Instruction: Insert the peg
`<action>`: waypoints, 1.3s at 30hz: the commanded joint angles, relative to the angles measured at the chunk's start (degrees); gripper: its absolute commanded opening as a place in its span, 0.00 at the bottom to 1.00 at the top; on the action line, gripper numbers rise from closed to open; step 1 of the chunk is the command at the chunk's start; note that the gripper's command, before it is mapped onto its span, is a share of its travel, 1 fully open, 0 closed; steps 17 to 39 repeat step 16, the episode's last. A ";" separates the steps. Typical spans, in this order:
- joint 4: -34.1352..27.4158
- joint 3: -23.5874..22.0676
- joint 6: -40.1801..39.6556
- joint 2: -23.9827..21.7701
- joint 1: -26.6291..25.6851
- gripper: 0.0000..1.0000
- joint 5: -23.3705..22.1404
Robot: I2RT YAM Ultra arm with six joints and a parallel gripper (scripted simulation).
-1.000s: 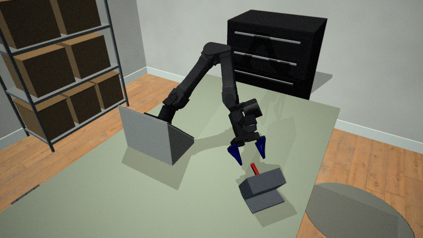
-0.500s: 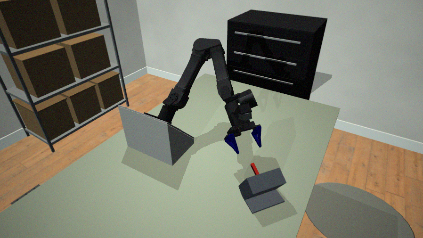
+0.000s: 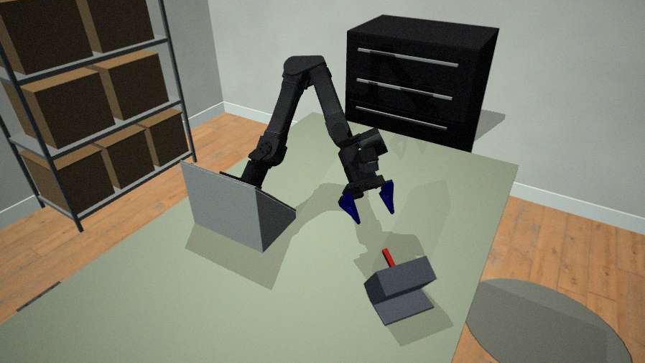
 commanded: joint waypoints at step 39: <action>-2.81 0.05 0.36 -2.98 -0.36 1.00 1.79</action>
